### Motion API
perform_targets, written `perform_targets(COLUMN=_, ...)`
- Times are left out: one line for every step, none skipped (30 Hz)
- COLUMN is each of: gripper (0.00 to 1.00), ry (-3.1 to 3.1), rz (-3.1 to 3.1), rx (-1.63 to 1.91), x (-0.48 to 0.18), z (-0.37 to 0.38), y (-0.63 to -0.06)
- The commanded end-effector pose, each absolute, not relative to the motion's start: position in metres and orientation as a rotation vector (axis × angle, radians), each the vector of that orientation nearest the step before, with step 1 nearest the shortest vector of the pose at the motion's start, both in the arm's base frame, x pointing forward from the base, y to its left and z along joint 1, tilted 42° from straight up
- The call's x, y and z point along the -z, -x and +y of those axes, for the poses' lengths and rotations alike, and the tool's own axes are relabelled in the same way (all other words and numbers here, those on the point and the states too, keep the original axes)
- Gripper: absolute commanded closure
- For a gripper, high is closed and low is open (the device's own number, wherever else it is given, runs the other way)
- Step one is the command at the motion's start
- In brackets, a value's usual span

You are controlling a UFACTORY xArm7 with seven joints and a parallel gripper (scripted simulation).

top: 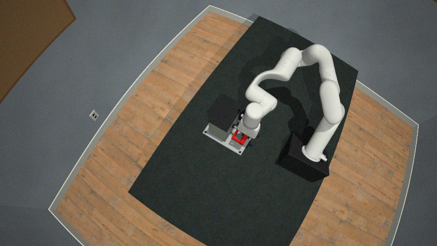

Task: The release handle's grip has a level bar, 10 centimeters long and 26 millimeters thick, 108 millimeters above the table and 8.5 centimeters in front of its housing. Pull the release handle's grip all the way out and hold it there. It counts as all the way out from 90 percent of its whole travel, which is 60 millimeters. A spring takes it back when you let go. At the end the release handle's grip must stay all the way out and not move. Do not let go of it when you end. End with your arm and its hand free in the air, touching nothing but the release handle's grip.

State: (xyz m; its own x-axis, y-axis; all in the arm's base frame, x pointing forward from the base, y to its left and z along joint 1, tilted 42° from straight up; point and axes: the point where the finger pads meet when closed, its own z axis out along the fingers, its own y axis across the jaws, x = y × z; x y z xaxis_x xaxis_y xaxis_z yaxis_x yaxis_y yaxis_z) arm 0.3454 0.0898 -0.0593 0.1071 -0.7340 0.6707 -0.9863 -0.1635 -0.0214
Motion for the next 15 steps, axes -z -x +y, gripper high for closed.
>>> perform_targets(gripper=1.0, ry=-1.961, rz=-1.674, rx=-0.776, x=0.059, z=0.092, y=-0.346)
perform_targets(gripper=1.0, ry=-1.961, rz=-1.674, rx=-0.776, x=0.059, z=0.092, y=-0.345)
perform_targets(gripper=1.0, ry=-1.961, rz=-1.674, rx=-0.776, x=0.059, z=0.092, y=-0.345)
perform_targets(gripper=1.0, ry=-1.961, rz=-1.674, rx=-0.776, x=0.059, z=0.091, y=-0.344)
perform_targets(gripper=1.0, ry=-1.961, rz=-1.674, rx=-0.776, x=0.059, z=0.091, y=-0.344)
perform_targets(gripper=1.0, ry=-1.961, rz=-1.674, rx=-0.776, x=0.059, z=0.091, y=-0.344)
perform_targets(gripper=1.0, ry=-1.961, rz=-1.674, rx=-0.776, x=0.059, z=0.091, y=-0.344)
perform_targets(gripper=1.0, ry=-1.961, rz=-1.674, rx=-0.776, x=0.059, z=0.091, y=-0.343)
perform_targets(gripper=1.0, ry=-1.961, rz=-1.674, rx=-0.776, x=0.059, z=0.091, y=-0.342)
perform_targets(gripper=1.0, ry=-1.961, rz=-1.674, rx=-0.776, x=0.059, z=0.091, y=-0.34)
perform_targets(gripper=1.0, ry=-1.961, rz=-1.674, rx=-0.776, x=0.059, z=0.091, y=-0.339)
perform_targets(gripper=1.0, ry=-1.961, rz=-1.674, rx=-0.776, x=0.059, z=0.09, y=-0.337)
perform_targets(gripper=1.0, ry=-1.961, rz=-1.674, rx=-0.776, x=0.059, z=0.09, y=-0.336)
perform_targets(gripper=1.0, ry=-1.961, rz=-1.674, rx=-0.776, x=0.059, z=0.09, y=-0.334)
perform_targets(gripper=1.0, ry=-1.961, rz=-1.674, rx=-0.776, x=0.059, z=0.089, y=-0.332)
